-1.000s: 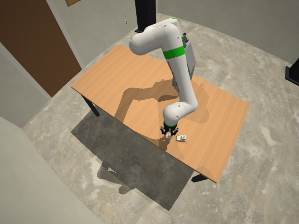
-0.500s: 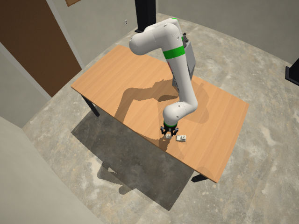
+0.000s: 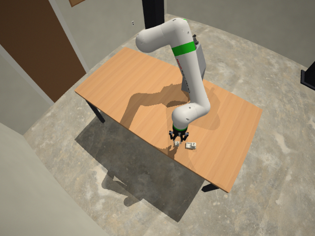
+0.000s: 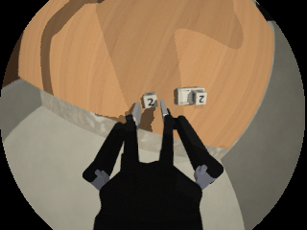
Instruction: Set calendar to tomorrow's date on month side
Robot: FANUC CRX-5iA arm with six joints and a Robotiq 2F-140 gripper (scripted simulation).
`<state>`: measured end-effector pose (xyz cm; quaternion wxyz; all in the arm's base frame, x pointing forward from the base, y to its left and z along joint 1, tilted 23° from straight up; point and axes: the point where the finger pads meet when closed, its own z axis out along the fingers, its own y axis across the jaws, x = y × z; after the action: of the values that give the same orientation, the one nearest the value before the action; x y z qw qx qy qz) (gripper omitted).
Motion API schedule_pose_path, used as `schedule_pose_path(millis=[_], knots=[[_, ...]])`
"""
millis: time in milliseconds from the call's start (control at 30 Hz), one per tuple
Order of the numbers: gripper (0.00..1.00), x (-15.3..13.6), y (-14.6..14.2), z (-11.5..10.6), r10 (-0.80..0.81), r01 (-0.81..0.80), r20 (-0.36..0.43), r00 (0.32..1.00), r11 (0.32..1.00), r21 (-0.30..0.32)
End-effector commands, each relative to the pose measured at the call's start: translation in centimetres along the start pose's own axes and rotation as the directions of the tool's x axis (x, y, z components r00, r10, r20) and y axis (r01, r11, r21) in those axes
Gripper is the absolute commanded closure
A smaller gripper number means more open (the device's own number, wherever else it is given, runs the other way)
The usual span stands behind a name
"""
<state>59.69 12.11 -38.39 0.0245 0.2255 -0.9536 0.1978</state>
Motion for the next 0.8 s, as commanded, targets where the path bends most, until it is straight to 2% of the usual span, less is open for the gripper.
schedule_pose_path(millis=[0, 100, 467, 500, 767], knots=[[0.64, 0.0, 0.0, -1.9, 0.000, 0.000, 0.000, 1.000, 1.000, 0.000], [0.64, 0.0, 0.0, -3.4, 0.000, 0.000, 0.000, 1.000, 1.000, 0.000], [0.64, 0.0, 0.0, -4.9, 0.000, 0.000, 0.000, 1.000, 1.000, 0.000], [0.00, 0.0, 0.0, -4.9, 0.000, 0.000, 0.000, 1.000, 1.000, 0.000], [0.00, 0.0, 0.0, -4.9, 0.000, 0.000, 0.000, 1.000, 1.000, 0.000]])
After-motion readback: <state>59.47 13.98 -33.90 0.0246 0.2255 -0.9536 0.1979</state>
